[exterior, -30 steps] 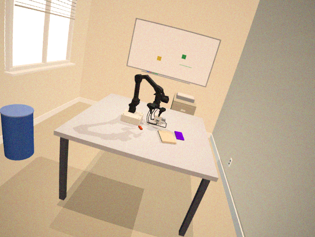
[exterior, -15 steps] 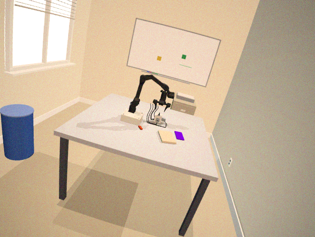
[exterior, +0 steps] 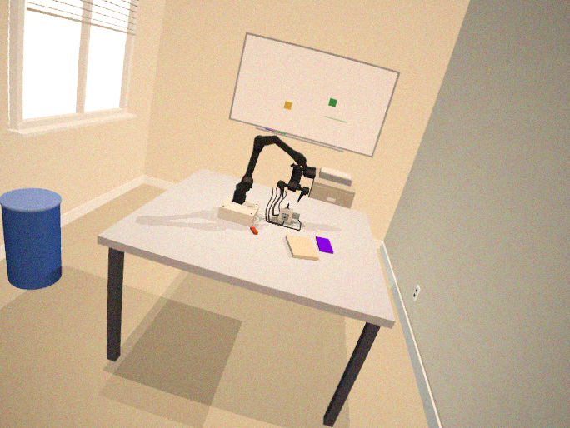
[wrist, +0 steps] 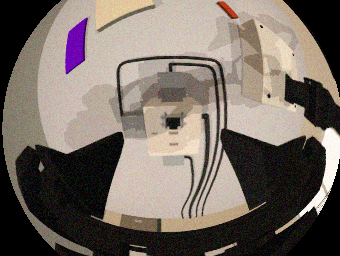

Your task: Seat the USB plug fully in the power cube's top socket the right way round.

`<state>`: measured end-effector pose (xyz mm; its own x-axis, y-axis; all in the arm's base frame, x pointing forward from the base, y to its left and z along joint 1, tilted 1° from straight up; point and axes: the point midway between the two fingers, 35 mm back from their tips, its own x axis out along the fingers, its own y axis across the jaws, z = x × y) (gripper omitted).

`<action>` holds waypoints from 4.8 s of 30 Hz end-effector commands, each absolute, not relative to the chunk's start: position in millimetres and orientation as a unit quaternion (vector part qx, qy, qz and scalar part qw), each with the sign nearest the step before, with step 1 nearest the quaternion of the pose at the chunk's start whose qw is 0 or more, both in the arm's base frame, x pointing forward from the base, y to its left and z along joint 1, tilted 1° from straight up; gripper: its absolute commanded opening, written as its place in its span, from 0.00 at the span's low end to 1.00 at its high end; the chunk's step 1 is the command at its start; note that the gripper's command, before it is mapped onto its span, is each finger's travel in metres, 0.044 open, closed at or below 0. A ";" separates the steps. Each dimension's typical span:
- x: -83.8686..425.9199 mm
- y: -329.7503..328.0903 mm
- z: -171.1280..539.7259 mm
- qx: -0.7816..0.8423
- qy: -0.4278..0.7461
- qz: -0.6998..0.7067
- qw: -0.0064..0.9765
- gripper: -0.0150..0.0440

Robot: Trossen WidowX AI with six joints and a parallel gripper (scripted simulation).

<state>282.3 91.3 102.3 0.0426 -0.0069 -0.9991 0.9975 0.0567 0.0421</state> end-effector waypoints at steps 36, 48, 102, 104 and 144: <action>282.7 91.2 80.0 0.493 0.502 -0.479 0.526 0.51; 282.7 91.2 80.0 0.493 0.502 -0.479 0.526 0.25; 281.6 91.5 107.4 0.493 0.502 -0.479 0.525 0.25; 281.5 91.5 108.7 0.493 0.502 -0.479 0.525 0.25; 280.6 91.1 106.8 0.213 0.662 -0.213 0.686 0.25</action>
<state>280.7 91.1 107.1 0.0341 -0.0103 -0.9994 0.6364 0.7713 0.0138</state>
